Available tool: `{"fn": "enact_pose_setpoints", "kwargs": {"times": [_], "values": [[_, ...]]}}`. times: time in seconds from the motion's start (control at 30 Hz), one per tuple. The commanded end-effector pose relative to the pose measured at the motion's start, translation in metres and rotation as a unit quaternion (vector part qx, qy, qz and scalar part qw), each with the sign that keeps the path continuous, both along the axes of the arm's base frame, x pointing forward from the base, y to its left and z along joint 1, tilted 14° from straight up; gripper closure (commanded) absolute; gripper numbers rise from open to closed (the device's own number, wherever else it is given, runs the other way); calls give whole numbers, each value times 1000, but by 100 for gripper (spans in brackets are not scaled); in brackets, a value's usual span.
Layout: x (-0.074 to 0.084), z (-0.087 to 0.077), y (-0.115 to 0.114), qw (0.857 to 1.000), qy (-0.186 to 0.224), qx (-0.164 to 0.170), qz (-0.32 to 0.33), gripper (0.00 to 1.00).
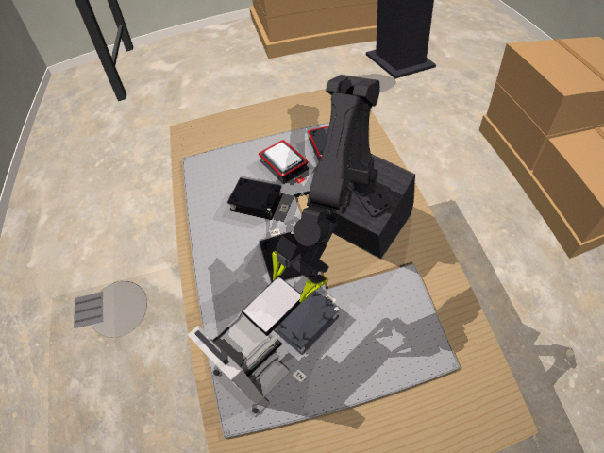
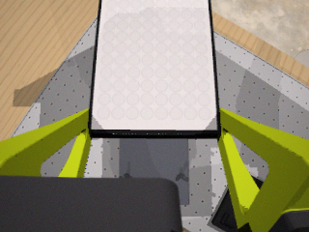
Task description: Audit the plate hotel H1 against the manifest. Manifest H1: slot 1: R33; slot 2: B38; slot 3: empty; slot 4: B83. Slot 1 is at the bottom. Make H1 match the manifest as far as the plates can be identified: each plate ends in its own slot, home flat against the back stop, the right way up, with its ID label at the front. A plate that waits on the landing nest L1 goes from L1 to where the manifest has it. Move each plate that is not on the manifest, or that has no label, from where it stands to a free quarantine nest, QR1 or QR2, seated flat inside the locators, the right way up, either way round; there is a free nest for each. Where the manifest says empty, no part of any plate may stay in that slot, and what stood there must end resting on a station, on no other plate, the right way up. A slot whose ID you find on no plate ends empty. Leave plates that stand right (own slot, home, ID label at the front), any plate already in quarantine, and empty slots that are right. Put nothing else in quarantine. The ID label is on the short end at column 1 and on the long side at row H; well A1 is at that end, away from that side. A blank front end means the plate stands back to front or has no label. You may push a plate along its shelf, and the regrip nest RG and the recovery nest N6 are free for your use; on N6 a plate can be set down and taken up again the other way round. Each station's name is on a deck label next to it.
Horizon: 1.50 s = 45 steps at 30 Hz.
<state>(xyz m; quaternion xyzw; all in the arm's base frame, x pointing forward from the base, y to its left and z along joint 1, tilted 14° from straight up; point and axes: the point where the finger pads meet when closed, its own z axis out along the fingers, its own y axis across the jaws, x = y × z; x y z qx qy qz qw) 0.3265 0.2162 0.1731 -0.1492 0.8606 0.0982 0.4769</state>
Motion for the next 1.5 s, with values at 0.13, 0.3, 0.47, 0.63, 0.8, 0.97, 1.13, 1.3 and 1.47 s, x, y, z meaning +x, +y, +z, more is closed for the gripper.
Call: {"fn": "enact_pose_setpoints", "kwargs": {"times": [0.13,0.3,0.47,0.63,0.8,0.97,1.13,1.3,1.47], "values": [[3,10,2,1000,-10,8,-1,14],[6,21,1,1000,-18,13,-3,14],[11,14,3,1000,-13,9,-3,14],[15,16,5,1000,-16,12,-3,14],[18,16,6,1000,-17,12,-3,14],[20,14,7,1000,-14,10,-3,14],[24,15,8,1000,-17,12,-3,14],[26,15,9,1000,-16,12,-3,14],[28,15,10,1000,-16,11,-3,14]]}}
